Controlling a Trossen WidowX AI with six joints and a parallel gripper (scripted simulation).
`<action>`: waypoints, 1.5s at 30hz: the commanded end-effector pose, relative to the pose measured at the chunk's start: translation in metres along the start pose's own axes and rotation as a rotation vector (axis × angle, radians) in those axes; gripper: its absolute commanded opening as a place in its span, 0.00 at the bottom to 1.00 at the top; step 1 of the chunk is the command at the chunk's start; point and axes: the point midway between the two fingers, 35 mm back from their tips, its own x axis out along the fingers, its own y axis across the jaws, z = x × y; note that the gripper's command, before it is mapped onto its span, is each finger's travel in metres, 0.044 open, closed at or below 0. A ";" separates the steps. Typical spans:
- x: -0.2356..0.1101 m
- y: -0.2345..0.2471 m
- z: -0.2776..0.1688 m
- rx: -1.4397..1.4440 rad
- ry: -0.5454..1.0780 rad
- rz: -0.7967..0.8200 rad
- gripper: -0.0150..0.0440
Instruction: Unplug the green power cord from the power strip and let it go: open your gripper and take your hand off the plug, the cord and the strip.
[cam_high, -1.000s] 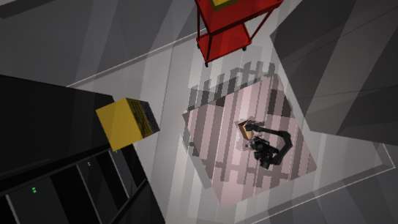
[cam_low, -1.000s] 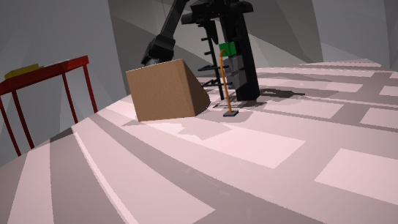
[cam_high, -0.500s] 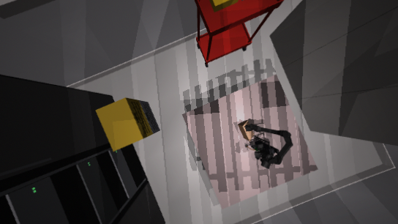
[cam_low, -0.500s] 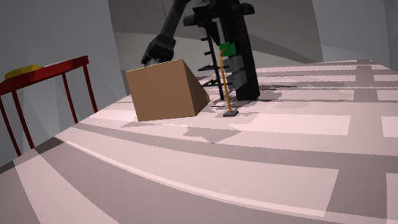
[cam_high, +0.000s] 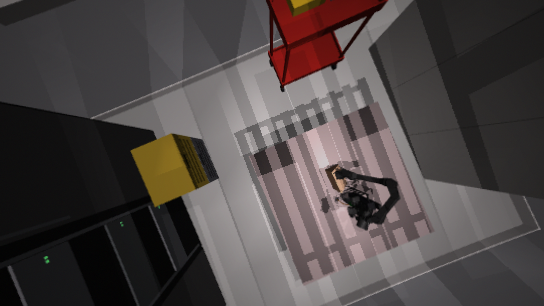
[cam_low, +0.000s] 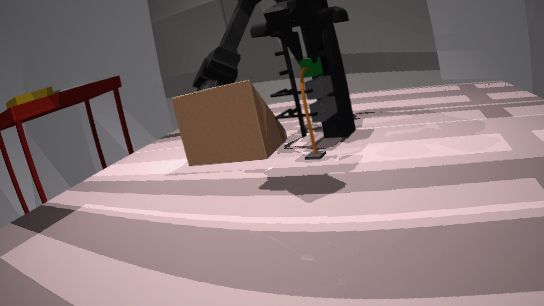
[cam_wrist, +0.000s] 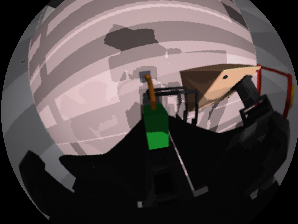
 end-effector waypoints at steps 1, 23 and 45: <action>0.000 0.000 0.000 0.001 0.000 0.000 0.26; -0.002 0.002 0.032 0.003 -0.003 0.002 0.25; -0.003 -0.001 0.051 0.005 0.001 0.004 0.48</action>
